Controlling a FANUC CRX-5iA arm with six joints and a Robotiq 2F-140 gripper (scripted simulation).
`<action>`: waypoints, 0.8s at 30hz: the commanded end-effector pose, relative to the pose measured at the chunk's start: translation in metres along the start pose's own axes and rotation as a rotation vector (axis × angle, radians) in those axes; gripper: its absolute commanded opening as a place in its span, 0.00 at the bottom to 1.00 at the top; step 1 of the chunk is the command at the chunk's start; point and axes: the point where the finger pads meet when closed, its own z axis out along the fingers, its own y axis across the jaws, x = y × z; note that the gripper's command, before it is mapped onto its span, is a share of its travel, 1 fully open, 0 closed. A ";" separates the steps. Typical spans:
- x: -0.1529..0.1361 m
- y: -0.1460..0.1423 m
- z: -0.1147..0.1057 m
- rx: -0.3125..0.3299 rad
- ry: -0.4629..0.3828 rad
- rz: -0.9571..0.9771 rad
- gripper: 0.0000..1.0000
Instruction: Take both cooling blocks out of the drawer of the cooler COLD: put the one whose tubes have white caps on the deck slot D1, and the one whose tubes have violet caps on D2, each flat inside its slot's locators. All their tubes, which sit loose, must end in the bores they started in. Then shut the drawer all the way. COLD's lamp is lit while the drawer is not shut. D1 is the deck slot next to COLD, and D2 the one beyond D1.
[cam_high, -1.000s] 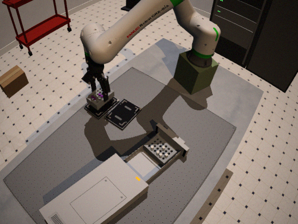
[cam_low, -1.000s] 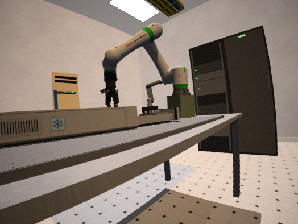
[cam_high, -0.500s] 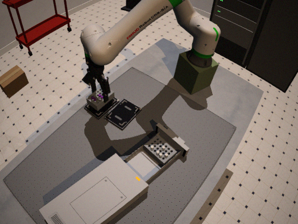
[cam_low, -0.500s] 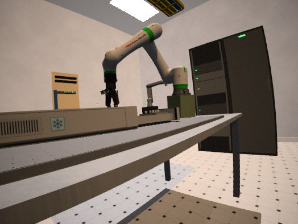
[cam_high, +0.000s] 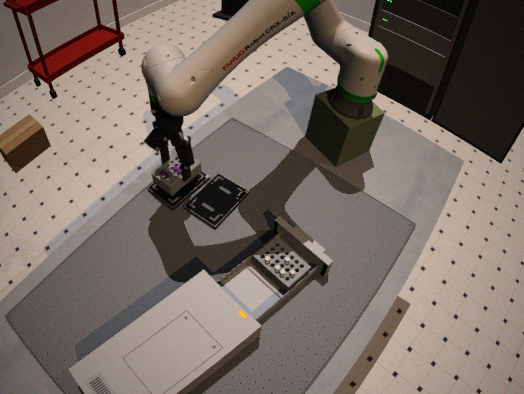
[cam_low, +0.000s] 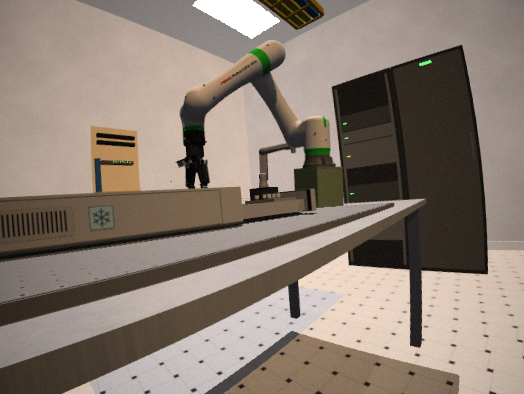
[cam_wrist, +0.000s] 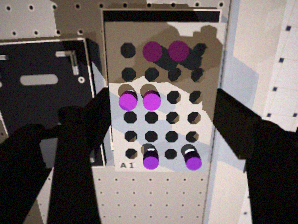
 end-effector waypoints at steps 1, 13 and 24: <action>0.001 0.001 -0.001 -0.002 0.002 0.000 0.10; 0.001 0.001 0.000 -0.002 0.002 0.000 0.10; 0.001 0.001 -0.003 -0.002 0.002 0.000 0.10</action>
